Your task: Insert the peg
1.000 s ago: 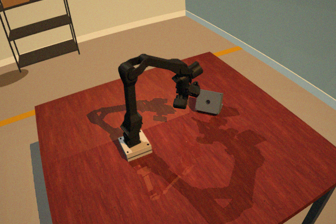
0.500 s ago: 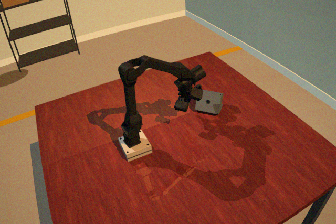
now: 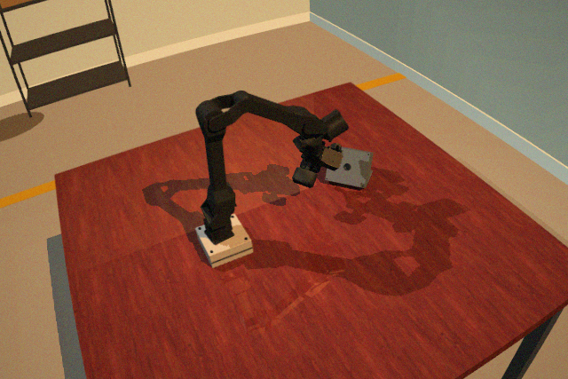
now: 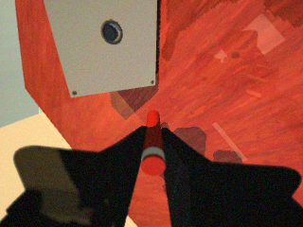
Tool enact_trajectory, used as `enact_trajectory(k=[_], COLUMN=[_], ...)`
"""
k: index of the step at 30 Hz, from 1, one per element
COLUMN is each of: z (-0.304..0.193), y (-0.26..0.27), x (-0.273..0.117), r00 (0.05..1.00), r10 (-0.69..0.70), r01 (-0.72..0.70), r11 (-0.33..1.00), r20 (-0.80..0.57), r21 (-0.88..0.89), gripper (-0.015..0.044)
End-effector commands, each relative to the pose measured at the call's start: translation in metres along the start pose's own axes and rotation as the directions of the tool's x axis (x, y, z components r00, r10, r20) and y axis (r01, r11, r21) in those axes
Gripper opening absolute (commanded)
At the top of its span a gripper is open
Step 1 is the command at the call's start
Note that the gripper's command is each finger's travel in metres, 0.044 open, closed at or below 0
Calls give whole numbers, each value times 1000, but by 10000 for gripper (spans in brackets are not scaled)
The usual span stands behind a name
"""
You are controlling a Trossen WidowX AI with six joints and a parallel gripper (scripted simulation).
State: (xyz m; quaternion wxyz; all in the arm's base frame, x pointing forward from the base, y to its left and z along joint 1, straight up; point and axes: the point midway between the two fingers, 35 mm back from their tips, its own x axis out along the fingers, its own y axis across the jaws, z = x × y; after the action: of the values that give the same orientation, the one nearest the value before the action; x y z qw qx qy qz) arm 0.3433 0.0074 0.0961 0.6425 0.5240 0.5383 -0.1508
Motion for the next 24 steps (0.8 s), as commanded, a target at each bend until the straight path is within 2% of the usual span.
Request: enact_trajectory(k=[1, 24], z=[3, 27], y=[-2, -6], x=[0, -9], r00=[1000, 985], r10=[23, 174], r01=[-23, -173], r11=[999, 971], r20=[-3, 9], r21=[32, 163], gripper=[0, 0])
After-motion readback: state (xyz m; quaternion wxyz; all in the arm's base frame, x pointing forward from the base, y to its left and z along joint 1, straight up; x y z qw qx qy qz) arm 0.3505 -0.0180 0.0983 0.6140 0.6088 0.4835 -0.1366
